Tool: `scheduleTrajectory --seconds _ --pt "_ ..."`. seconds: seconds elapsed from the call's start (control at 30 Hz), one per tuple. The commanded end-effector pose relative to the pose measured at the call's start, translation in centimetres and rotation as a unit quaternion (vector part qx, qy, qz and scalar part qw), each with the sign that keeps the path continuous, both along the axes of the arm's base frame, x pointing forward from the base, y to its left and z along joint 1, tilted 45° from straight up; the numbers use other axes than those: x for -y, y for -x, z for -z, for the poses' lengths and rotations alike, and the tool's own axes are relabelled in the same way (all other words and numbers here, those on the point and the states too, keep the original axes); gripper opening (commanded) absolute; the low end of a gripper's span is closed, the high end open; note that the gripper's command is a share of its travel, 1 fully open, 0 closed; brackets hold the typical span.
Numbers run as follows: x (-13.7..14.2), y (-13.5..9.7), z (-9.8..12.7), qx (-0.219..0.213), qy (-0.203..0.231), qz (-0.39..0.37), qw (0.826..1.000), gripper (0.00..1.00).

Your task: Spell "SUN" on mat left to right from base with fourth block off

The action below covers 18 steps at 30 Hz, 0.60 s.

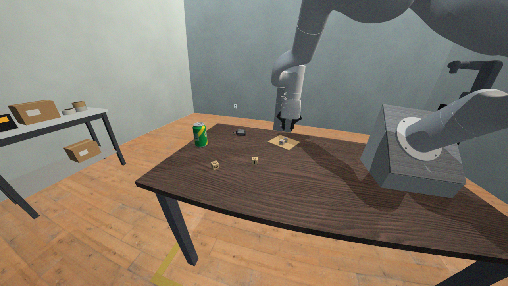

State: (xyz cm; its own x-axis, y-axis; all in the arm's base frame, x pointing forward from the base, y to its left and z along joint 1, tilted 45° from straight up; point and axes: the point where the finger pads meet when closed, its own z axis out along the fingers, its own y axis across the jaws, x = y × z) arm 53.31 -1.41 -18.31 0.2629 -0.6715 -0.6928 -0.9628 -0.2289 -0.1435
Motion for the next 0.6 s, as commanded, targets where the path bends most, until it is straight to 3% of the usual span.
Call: scheduleTrajectory --seconds 0.0,0.57 --pt "-0.2 -0.1 0.2 0.001 0.0 0.0 1.0 0.43" --pt "-1.7 -0.1 1.9 0.001 0.0 0.0 1.0 0.43"
